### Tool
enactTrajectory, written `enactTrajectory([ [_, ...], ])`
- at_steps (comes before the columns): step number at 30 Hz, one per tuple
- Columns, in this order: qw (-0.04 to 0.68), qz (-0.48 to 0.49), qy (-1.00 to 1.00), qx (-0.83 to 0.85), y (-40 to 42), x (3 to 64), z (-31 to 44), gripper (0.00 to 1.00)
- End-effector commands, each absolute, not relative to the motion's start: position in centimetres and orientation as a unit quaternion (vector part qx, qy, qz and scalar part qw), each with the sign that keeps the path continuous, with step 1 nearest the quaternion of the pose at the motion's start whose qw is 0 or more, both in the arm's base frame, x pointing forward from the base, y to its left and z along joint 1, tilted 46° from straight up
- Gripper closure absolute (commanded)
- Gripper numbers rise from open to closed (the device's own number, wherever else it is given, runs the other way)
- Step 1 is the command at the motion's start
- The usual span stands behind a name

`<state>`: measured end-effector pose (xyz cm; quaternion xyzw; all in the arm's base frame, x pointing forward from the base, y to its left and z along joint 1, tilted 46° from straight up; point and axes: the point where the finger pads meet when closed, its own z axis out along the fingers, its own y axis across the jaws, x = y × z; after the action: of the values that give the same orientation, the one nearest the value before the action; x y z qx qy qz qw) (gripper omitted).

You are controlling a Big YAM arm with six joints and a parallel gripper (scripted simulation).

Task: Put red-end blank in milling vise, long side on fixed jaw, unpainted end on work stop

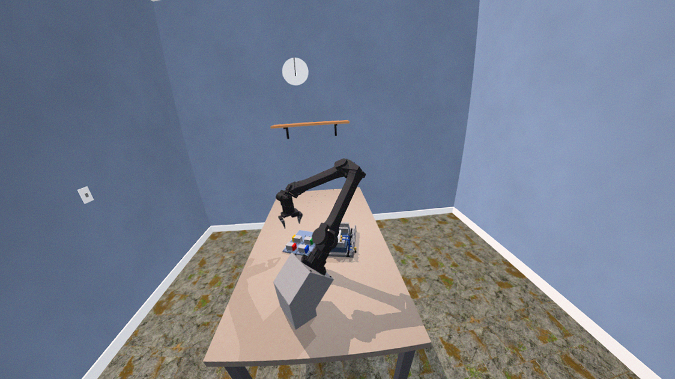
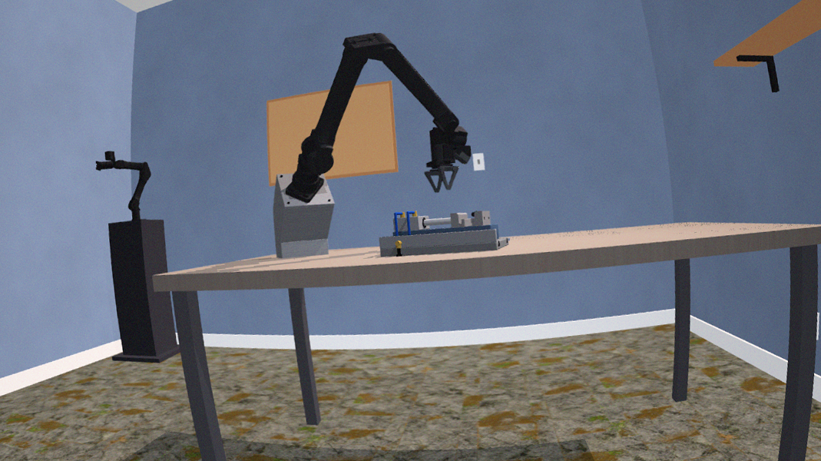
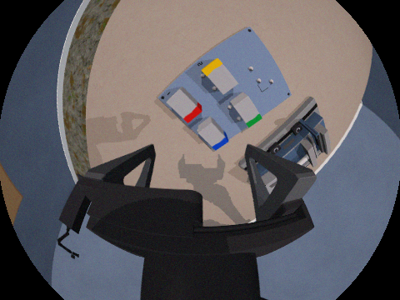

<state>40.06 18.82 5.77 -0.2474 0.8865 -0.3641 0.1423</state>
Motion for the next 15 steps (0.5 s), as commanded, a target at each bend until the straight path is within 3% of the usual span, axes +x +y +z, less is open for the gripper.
enactTrajectory([
  [1,0.117,-0.369,0.856,-0.342,20.2,39.5,4.6,0.00],
  [15,0.028,-0.386,0.754,-0.531,20.9,39.1,2.6,0.00],
])
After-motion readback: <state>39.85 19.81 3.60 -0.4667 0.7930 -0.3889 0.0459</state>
